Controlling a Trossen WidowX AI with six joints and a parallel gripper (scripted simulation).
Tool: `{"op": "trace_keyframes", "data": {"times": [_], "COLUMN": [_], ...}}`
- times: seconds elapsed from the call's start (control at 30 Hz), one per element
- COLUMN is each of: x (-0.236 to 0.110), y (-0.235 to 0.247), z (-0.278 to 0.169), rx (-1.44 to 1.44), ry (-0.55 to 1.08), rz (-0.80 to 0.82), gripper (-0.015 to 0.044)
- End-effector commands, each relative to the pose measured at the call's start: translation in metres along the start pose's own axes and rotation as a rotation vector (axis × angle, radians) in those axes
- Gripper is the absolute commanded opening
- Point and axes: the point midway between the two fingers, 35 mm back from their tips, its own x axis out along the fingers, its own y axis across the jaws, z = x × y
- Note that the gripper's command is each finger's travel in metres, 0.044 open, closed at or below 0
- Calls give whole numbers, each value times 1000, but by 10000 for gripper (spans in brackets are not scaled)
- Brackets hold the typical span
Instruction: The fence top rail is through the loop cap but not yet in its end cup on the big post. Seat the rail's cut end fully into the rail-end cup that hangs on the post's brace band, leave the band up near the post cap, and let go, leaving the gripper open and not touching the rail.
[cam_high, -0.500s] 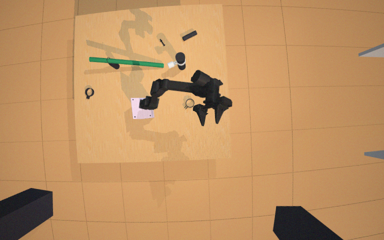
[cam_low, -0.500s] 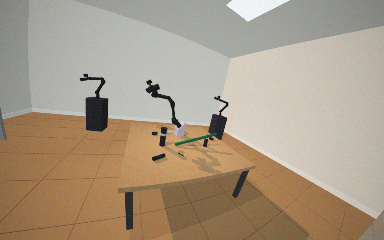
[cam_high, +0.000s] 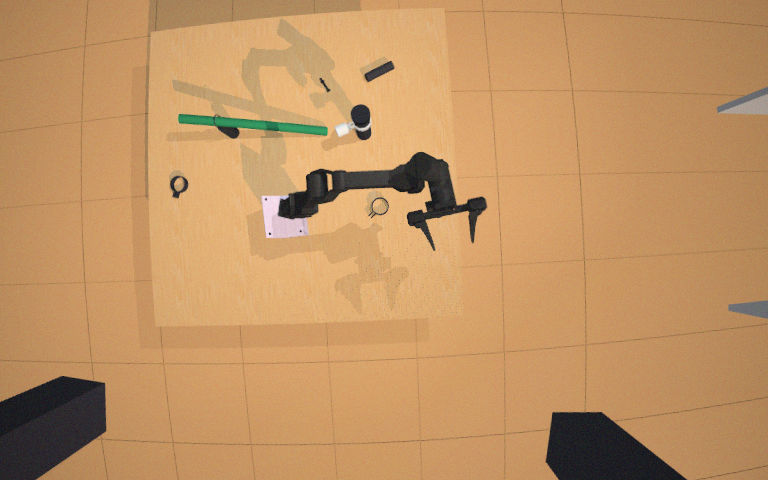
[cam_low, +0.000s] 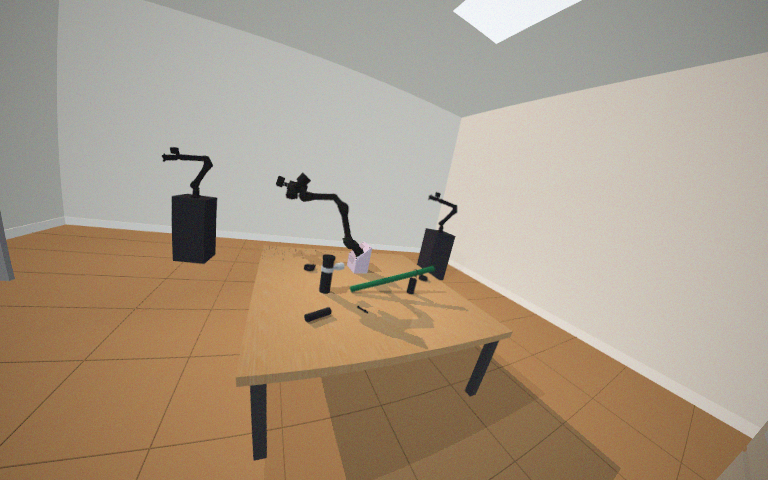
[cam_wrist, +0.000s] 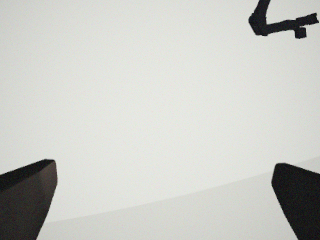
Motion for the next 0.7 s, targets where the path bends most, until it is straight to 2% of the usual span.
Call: {"op": "trace_keyframes", "data": {"times": [0.0, 0.3, 0.5, 0.67], "x": [-12, -81, -153, -224], "y": [-21, -63, -74, -70], "z": [38, 130, 179, 207], "rx": [-235, -831, -1186, -1445], "ry": [-76, -194, -175, -77], "rz": [-106, -489, -811, -1107], "gripper": [440, 440, 440, 440]}}
